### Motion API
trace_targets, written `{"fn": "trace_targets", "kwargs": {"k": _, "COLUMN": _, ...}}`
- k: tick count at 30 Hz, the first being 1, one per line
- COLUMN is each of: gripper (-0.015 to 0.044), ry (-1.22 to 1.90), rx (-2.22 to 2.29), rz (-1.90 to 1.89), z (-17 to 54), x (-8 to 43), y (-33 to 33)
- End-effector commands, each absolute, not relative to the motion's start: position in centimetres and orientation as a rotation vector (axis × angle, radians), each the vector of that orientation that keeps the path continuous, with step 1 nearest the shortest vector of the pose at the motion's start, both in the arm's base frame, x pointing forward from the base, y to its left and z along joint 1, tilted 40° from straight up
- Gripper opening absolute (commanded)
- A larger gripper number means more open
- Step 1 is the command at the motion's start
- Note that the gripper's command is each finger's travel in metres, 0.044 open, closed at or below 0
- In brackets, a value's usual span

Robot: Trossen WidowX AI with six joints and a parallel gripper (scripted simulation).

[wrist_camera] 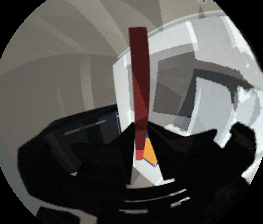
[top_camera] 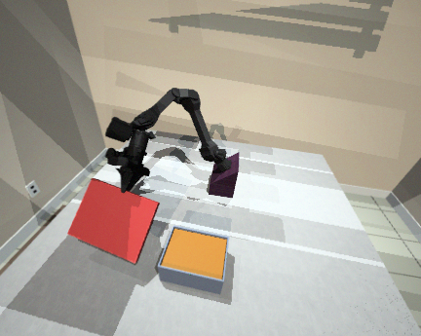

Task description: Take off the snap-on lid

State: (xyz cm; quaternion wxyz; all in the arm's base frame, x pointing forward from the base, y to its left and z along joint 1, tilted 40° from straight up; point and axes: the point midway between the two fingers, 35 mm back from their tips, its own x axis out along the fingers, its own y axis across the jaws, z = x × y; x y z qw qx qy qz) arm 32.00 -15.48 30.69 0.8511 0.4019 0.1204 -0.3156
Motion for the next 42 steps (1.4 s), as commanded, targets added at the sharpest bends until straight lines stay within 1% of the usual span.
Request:
{"fn": "trace_targets", "kwargs": {"k": 1, "gripper": 0.0000, "ry": 0.251, "rx": 0.844, "rz": -0.652, "z": 30.3, "x": 32.0, "y": -15.6}}
{"fn": "trace_targets", "kwargs": {"k": 42, "gripper": 0.0000, "ry": 0.251, "rx": 0.842, "rz": -0.652, "z": 27.9, "x": 32.1, "y": -17.7}}
